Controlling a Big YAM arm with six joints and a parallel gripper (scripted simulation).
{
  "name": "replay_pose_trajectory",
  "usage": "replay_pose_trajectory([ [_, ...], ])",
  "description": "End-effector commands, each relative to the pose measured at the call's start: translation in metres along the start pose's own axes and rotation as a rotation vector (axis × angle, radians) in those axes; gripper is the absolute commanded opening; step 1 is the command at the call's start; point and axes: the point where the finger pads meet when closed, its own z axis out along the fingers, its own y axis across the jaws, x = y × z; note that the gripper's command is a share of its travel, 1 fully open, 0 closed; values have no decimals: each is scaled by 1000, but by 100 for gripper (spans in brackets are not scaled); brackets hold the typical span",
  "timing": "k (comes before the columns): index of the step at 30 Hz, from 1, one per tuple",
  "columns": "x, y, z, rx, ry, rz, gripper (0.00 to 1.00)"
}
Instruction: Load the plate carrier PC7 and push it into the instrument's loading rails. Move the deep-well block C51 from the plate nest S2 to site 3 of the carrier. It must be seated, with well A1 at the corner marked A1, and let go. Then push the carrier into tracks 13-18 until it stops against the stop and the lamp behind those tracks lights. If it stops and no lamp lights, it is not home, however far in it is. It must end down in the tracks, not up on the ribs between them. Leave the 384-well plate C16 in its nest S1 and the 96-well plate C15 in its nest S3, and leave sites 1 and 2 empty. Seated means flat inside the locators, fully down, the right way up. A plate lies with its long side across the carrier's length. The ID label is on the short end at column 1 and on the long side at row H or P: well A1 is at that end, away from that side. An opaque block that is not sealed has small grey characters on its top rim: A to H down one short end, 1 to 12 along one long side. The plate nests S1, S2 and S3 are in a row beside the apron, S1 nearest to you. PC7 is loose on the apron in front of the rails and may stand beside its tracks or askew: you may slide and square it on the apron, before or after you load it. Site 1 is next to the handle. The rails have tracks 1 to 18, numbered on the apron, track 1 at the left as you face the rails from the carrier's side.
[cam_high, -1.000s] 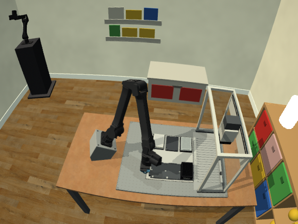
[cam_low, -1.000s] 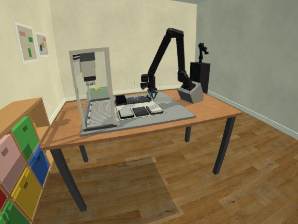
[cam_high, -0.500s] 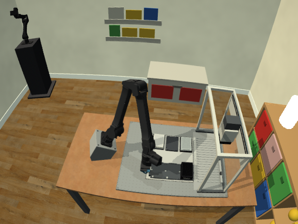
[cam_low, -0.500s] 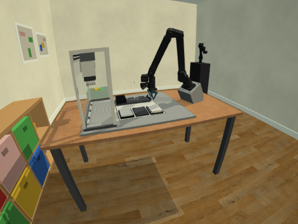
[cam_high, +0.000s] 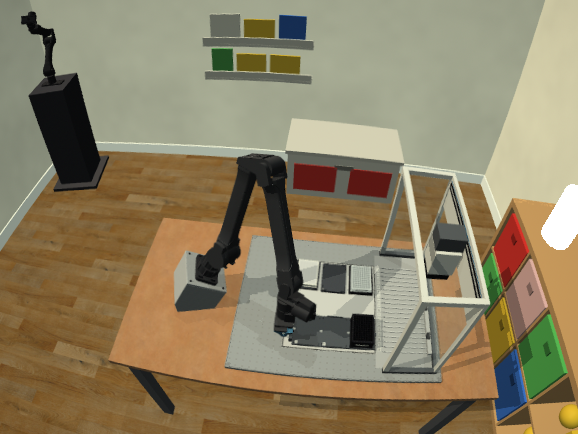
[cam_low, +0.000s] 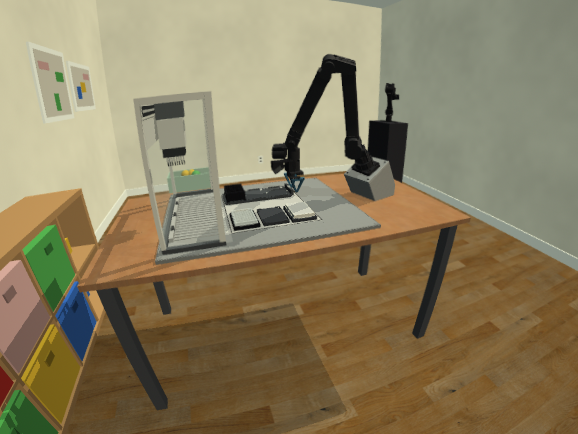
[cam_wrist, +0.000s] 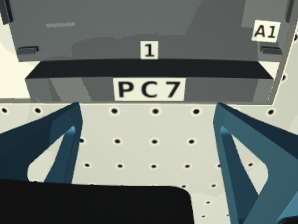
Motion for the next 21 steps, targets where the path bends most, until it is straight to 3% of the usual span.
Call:
replay_pose_trajectory([
  [1, -16, -6, -4, 12, -14, 2, 80],
  [21, -25, -5, -4, 12, -21, -2, 80],
])
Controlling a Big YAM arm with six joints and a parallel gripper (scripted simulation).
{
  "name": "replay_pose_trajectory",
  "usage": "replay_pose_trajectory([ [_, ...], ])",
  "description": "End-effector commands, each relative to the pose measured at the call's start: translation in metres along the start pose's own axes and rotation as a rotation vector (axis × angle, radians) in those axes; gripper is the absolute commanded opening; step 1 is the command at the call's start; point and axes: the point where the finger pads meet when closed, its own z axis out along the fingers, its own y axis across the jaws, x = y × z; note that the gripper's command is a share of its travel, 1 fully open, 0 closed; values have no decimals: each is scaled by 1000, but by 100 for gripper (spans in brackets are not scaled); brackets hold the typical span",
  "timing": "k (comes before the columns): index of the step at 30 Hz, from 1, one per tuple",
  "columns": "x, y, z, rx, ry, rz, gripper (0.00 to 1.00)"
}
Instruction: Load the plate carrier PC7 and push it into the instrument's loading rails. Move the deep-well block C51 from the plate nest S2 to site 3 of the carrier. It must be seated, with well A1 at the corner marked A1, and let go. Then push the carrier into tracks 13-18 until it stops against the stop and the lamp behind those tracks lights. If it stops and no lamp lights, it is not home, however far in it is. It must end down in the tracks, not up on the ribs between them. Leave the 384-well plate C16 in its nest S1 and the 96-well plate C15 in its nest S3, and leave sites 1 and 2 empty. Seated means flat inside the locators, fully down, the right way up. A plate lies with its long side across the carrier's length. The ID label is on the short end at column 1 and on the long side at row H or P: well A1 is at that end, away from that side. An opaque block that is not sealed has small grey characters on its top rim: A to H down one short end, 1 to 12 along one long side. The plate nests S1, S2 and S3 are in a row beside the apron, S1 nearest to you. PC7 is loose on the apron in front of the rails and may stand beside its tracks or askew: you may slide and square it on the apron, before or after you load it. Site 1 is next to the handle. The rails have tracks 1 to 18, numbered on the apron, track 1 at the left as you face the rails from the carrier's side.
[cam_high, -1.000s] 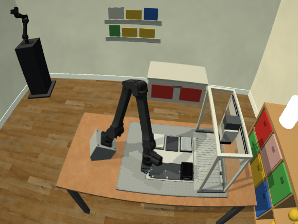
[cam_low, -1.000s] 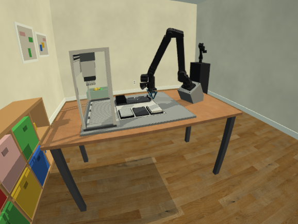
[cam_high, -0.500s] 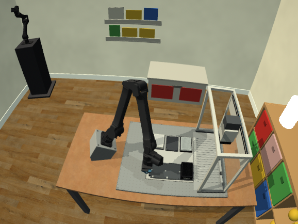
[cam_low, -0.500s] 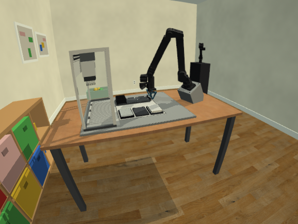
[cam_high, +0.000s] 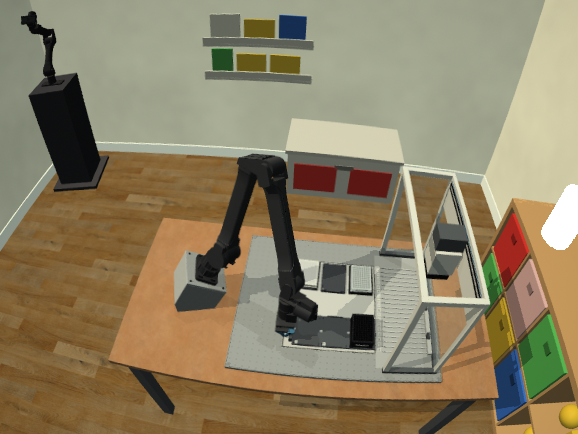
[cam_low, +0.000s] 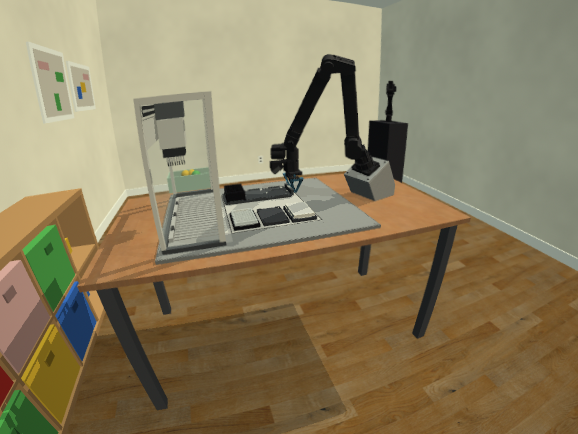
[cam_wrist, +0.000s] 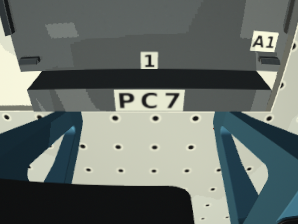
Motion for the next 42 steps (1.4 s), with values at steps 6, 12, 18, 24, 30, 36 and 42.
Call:
replay_pose_trajectory([
  [6, -23, -4, -4, 8, -27, -9, 80],
  [12, -26, -3, -4, 8, -28, -10, 80],
  [18, -28, -4, -4, 8, -30, -10, 80],
  [24, -31, -4, -4, 8, -31, -10, 80],
  [30, -32, -4, -4, 7, -30, -10, 80],
  [36, -36, -4, -4, 9, -35, -12, 80],
  [42, -39, -4, -4, 9, -37, -13, 80],
])
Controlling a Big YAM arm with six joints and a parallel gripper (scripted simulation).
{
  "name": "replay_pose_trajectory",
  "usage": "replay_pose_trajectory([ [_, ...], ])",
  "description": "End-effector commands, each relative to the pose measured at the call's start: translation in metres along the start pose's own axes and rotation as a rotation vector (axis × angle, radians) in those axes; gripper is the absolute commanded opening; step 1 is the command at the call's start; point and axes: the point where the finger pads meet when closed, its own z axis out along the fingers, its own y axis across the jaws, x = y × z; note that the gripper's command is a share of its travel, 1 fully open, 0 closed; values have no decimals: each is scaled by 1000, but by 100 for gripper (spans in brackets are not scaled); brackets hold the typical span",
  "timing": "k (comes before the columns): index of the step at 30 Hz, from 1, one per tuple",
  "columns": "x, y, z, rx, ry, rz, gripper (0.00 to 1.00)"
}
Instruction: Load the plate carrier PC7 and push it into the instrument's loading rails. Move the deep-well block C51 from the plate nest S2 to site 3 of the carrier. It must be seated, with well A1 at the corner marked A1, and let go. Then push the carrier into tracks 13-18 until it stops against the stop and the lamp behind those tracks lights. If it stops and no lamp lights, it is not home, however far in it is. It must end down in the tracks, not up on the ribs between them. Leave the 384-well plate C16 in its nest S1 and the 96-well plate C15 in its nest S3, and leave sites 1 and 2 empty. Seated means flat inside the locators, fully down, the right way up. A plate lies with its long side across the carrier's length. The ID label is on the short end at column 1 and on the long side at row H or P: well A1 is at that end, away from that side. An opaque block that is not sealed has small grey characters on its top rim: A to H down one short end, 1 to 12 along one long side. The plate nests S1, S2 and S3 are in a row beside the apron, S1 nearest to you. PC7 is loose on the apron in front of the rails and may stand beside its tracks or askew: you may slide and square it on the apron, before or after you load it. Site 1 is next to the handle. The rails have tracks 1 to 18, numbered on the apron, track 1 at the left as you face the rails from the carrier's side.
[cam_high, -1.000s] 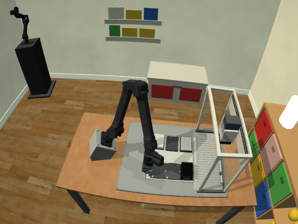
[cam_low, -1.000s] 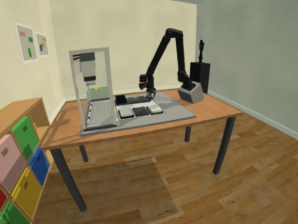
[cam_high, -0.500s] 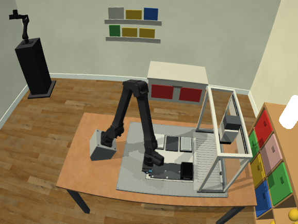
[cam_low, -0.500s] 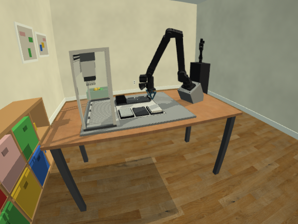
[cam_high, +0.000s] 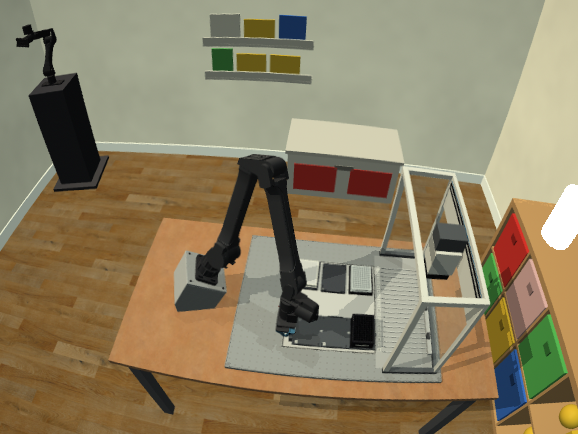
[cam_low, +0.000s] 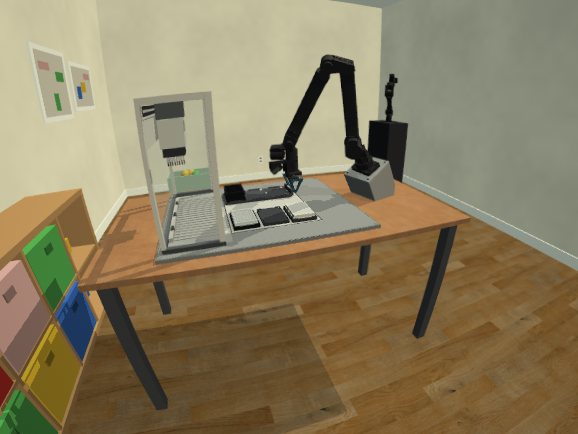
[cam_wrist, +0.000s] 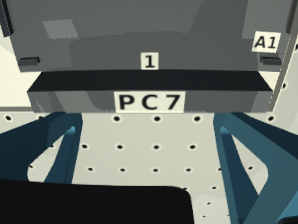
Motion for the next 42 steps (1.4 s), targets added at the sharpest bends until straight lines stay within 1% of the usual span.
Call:
replay_pose_trajectory([
  [1, -38, -5, -6, 12, -60, -19, 80],
  [42, -53, -9, -8, 14, -60, -22, 80],
])
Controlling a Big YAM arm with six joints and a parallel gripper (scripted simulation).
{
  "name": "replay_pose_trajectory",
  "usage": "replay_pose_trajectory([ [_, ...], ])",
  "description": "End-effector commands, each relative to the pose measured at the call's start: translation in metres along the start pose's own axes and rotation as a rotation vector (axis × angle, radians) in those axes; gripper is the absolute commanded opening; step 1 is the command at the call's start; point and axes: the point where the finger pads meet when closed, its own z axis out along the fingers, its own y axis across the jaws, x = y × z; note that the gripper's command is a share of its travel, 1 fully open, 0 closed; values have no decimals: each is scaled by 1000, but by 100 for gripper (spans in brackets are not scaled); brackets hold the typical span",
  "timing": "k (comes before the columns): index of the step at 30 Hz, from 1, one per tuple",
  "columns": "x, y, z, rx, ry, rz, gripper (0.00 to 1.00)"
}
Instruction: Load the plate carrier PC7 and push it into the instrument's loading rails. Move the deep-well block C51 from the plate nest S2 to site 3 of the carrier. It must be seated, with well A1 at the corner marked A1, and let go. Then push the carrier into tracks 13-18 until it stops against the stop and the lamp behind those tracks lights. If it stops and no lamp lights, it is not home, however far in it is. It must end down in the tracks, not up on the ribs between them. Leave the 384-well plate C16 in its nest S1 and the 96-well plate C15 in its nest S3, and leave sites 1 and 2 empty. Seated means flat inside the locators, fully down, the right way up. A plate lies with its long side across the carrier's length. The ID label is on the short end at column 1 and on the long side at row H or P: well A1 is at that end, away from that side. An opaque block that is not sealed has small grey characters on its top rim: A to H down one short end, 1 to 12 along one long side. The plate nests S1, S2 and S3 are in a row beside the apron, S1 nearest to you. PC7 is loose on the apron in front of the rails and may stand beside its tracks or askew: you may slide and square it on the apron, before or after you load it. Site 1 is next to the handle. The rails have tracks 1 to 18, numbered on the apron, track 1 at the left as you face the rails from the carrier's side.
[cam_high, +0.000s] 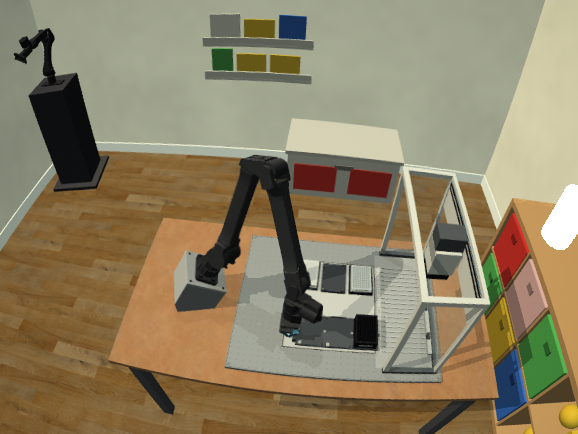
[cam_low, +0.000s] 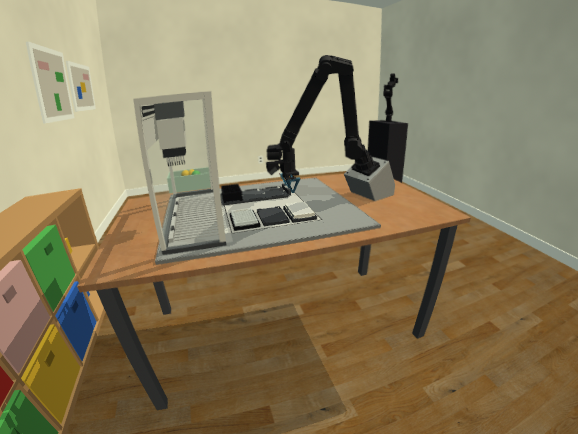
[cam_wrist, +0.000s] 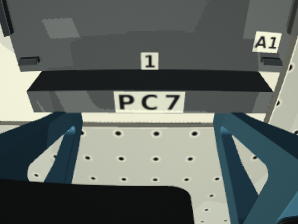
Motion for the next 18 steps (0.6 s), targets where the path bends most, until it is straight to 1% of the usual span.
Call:
replay_pose_trajectory([
  [1, -41, -9, -8, 22, -66, -25, 80],
  [18, -48, -10, -10, 24, -68, -25, 80],
])
